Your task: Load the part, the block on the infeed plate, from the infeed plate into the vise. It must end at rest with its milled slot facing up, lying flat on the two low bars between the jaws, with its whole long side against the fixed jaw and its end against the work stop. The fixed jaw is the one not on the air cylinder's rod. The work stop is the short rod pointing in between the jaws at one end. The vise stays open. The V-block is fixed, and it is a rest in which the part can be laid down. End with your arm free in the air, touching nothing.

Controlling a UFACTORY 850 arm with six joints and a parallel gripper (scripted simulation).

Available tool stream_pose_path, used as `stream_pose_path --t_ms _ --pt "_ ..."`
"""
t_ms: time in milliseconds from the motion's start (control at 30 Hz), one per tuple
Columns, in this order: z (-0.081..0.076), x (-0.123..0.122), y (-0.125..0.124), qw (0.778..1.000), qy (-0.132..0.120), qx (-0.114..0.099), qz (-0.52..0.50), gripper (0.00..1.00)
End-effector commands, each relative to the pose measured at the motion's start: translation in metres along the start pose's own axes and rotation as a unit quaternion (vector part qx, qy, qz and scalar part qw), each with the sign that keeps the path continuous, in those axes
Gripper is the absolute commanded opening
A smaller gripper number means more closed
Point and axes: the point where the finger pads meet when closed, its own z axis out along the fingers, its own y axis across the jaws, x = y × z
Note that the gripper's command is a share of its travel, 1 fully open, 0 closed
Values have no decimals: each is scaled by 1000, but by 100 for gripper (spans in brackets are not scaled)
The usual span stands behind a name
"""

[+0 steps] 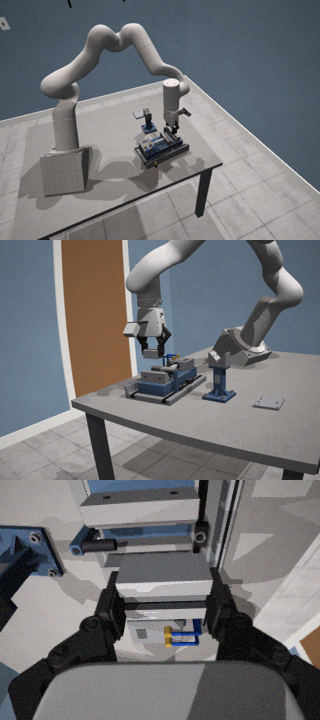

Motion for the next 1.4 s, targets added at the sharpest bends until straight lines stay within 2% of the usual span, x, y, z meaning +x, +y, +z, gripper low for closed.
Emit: stream_pose_path --t_ms 0,533,1367 --pt "3 1 0 1000 1 -1 0 0" --pt "11 1 0 1000 1 -1 0 0" --pt "12 1 0 1000 1 -1 0 0"
